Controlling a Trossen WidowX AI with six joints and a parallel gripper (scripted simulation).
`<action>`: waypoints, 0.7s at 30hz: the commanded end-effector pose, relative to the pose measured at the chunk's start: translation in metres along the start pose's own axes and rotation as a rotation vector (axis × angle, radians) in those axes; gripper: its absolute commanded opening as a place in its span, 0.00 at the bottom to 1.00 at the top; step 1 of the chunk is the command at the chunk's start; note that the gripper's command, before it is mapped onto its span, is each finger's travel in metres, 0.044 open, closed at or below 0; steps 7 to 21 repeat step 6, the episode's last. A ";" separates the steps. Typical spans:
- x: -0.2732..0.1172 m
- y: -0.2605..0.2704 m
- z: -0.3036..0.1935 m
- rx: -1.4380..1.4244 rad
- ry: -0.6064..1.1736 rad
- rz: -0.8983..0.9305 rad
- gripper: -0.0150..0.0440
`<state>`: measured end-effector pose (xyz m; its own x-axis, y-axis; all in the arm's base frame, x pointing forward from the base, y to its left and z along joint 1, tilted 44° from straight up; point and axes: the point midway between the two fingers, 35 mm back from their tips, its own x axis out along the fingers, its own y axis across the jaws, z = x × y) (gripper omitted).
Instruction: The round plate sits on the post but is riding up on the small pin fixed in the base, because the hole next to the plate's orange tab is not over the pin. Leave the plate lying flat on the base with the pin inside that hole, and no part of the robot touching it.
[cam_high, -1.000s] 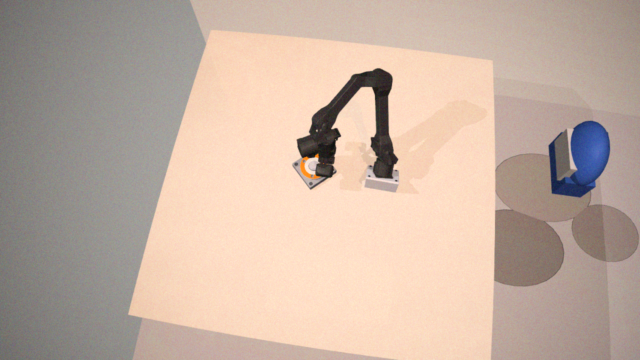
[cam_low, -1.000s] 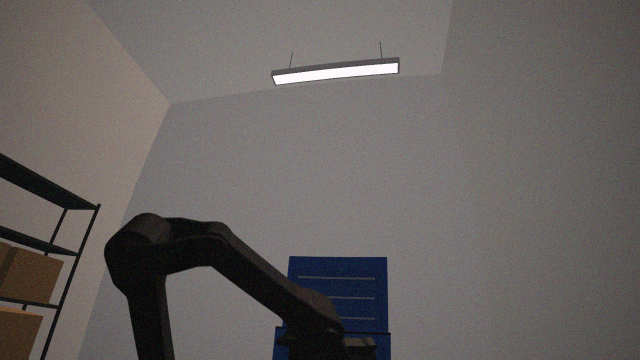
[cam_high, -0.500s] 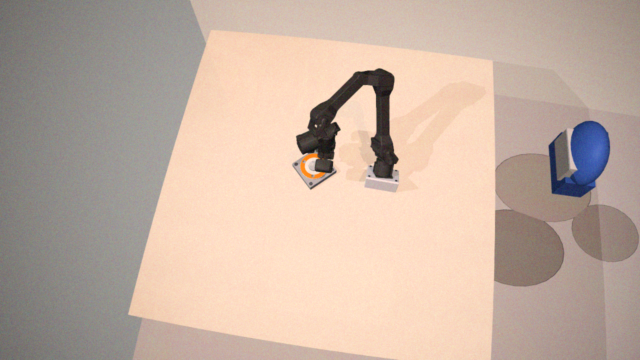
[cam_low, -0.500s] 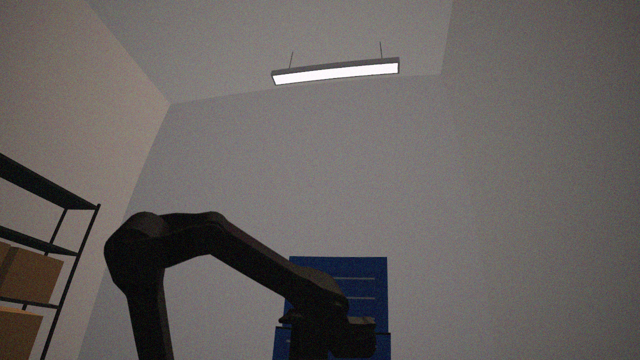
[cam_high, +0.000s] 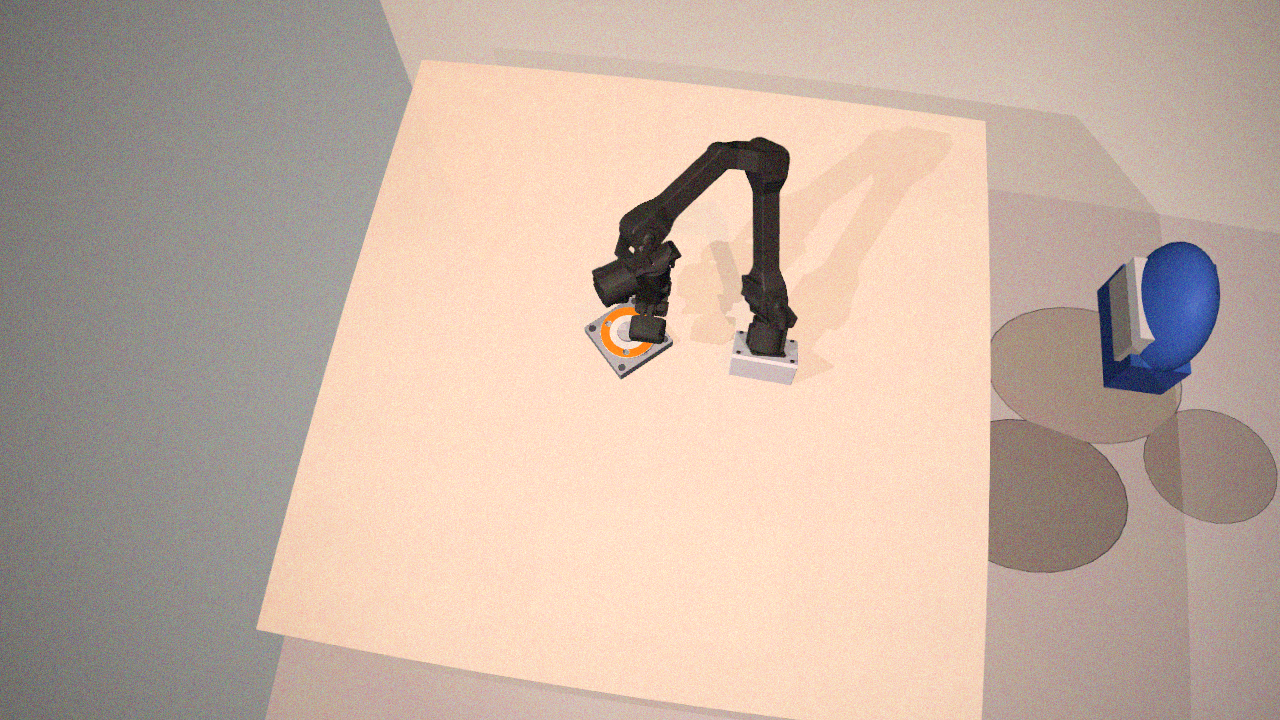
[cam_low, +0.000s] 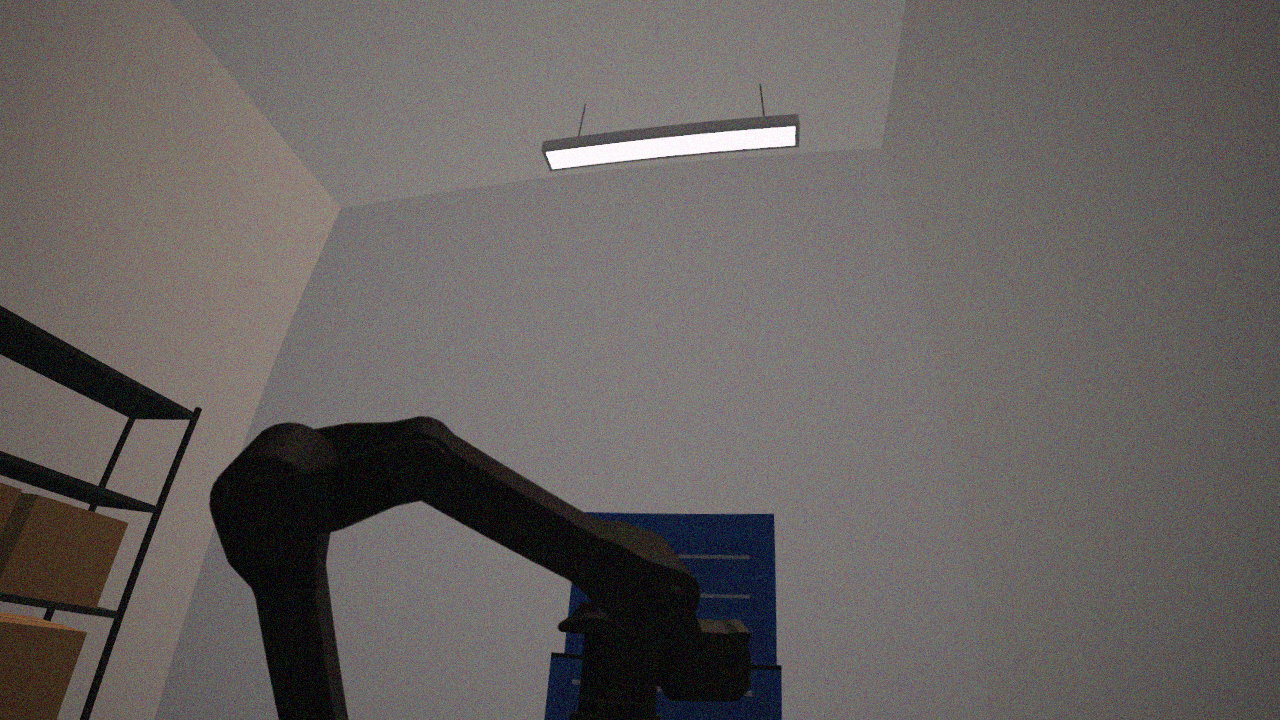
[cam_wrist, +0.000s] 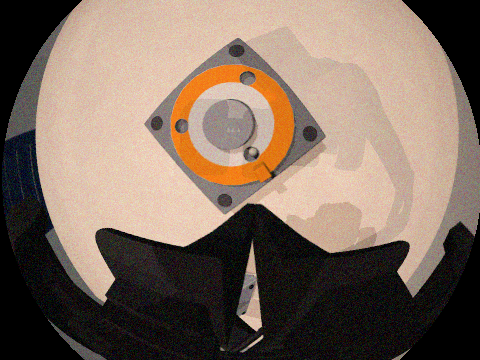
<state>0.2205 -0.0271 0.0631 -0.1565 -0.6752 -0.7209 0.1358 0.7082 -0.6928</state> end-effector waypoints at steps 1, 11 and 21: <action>0.000 0.000 0.000 -0.005 -0.001 0.000 0.25; 0.000 0.000 0.000 -0.005 -0.001 0.000 0.25; 0.000 0.000 0.000 -0.005 -0.001 0.000 0.25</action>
